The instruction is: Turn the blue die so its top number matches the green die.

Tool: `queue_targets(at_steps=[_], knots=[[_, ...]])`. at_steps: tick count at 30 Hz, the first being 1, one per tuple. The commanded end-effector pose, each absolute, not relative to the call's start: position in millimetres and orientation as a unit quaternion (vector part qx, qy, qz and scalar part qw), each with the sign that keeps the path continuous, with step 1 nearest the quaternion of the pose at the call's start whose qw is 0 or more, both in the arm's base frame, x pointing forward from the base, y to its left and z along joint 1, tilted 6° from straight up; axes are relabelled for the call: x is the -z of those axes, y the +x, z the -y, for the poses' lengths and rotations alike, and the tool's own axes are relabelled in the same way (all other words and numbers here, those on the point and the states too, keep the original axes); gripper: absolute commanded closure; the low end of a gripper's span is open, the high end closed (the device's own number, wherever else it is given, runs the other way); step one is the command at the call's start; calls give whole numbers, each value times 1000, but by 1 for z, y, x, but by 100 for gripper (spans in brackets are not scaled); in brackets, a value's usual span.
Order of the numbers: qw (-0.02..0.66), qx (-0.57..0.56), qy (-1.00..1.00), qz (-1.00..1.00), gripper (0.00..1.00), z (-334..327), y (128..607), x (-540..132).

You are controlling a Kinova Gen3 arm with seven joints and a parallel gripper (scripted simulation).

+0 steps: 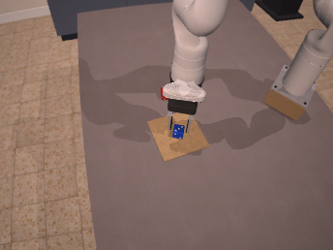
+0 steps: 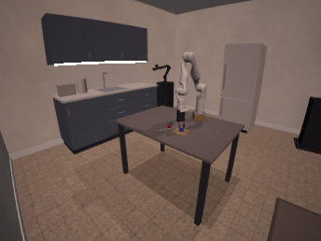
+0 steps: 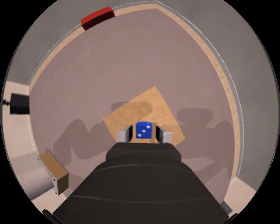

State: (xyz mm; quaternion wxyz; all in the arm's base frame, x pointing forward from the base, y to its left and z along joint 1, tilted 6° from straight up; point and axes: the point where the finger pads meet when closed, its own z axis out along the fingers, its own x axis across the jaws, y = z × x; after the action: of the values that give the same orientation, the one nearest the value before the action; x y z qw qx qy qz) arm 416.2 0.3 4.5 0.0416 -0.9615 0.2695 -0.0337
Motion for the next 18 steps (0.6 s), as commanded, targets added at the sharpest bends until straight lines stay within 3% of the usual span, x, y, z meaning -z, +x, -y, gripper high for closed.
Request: queue_targets(at_steps=[1, 18], knots=[[40, 36, -963, -264, 13, 1, 418, 3], [40, 36, -963, -264, 13, 0, 420, 25]])
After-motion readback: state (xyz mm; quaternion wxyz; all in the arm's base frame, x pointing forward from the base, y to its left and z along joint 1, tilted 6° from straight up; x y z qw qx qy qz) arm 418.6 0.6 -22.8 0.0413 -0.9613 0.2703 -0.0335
